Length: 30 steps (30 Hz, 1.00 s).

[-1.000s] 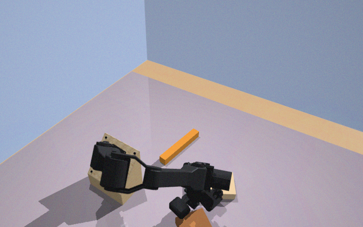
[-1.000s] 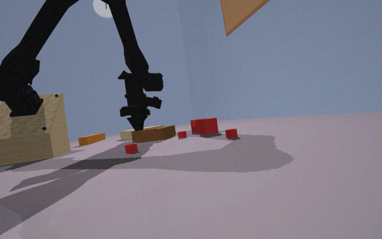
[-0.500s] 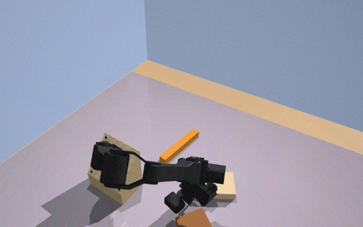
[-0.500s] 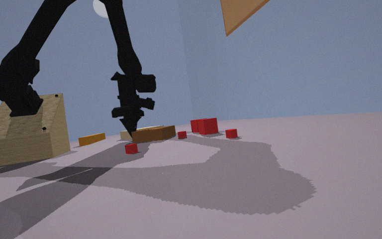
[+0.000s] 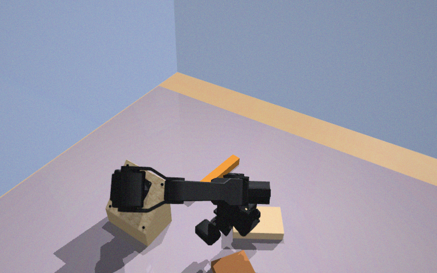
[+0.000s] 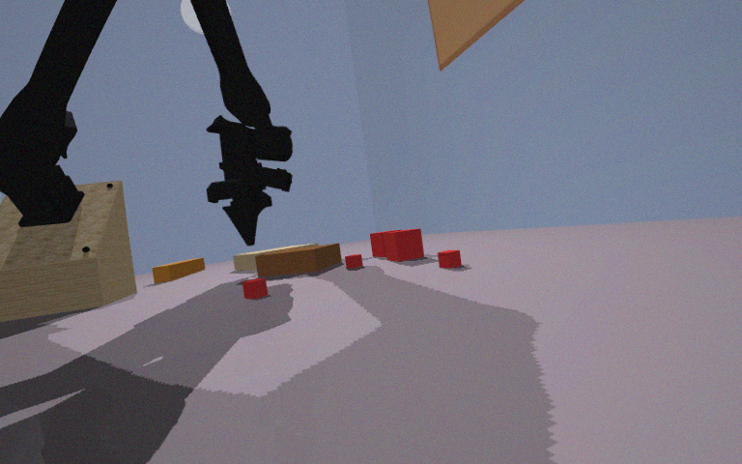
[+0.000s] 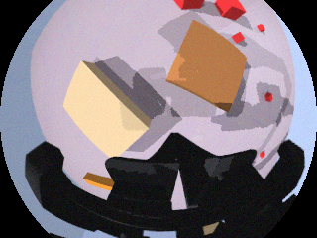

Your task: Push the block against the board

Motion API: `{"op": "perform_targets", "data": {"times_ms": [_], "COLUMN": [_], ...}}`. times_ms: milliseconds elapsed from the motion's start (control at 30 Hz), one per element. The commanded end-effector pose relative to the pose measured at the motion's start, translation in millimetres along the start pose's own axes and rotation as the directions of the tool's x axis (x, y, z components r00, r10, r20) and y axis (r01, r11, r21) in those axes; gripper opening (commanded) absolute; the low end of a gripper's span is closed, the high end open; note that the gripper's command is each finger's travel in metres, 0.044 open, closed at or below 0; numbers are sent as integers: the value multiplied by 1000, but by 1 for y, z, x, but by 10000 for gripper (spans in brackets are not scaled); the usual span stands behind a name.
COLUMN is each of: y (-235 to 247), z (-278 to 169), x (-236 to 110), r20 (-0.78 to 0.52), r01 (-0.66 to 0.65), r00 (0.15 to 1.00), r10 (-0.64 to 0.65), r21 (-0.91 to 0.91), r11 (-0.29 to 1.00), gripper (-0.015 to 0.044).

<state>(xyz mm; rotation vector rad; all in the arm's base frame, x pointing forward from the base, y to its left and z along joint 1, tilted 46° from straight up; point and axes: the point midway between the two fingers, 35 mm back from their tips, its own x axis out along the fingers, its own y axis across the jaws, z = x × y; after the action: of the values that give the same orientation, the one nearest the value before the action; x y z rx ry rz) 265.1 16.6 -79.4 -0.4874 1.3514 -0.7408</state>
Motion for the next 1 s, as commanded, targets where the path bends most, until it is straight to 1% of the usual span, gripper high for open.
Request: {"op": "perform_targets", "data": {"times_ms": [0, 133, 300, 467, 700, 967], "y": [-1, -3, -17, -33, -56, -82], "z": [0, 1, 8, 14, 21, 26], "x": [-14, -14, -14, -15, -15, -14], "r20": [-4, -4, -4, -4, -4, -3], "r01": [-5, -6, -10, -12, -12, -8], "r00": [1000, 1000, 1000, 1000, 1000, 1000], "r10": [5, 6, 10, 12, 12, 9], "r21": [13, -9, -172, -336, -549, -753], "r11": [1000, 1000, 985, 942, 836, 658], "gripper": [0, 0, 0, 0, 0, 0]}}
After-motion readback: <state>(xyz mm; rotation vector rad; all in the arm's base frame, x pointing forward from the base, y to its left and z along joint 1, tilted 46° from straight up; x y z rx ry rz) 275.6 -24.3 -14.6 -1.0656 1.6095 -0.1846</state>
